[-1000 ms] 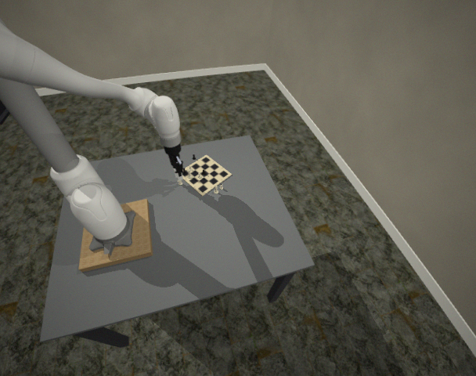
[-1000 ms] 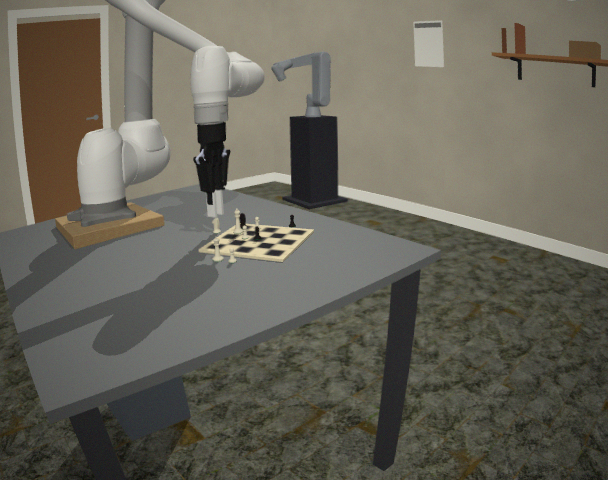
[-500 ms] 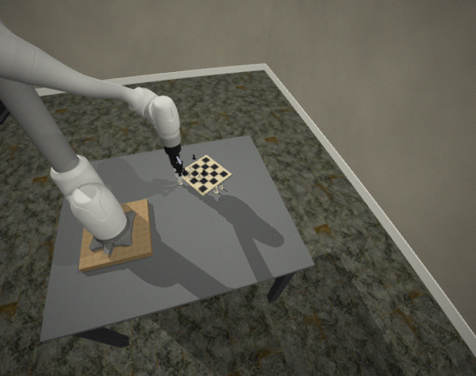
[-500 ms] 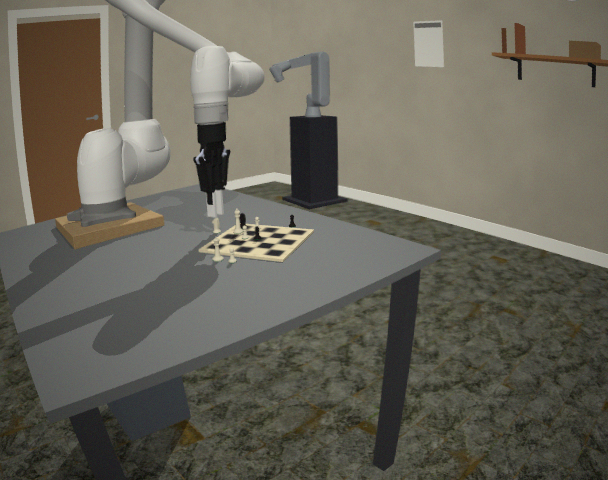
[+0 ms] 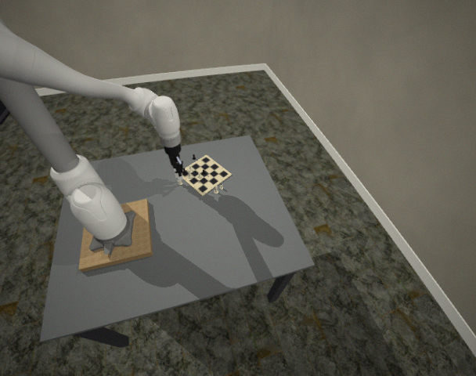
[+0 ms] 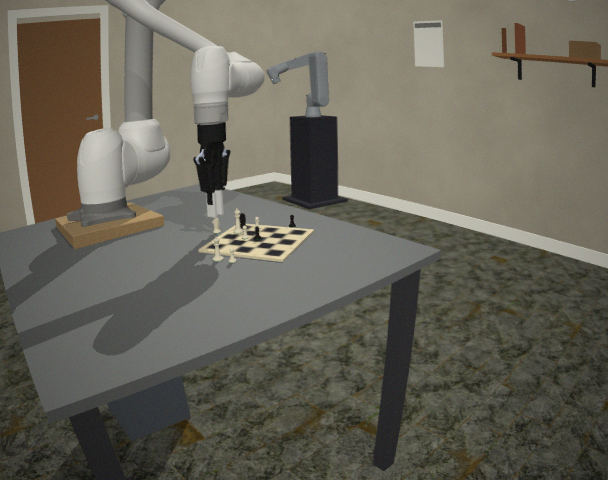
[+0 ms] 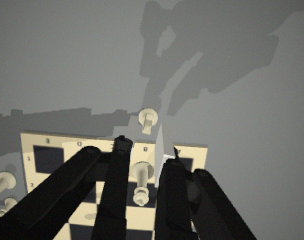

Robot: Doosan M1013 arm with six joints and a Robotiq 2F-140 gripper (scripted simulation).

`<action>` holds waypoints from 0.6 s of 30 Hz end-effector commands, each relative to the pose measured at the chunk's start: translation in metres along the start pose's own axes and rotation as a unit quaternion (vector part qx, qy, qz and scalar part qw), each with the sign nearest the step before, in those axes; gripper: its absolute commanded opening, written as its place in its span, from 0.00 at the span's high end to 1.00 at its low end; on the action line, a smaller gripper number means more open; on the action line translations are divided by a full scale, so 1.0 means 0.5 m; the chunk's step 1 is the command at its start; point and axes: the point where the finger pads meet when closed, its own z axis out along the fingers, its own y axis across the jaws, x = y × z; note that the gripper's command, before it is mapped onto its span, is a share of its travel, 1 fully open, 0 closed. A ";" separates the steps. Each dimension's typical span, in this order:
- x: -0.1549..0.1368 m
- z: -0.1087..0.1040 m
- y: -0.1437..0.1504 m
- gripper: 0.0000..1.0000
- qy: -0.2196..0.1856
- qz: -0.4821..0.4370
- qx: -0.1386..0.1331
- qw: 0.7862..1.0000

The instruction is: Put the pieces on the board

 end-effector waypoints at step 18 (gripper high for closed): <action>0.000 0.058 0.000 0.78 0.000 0.000 0.000 1.000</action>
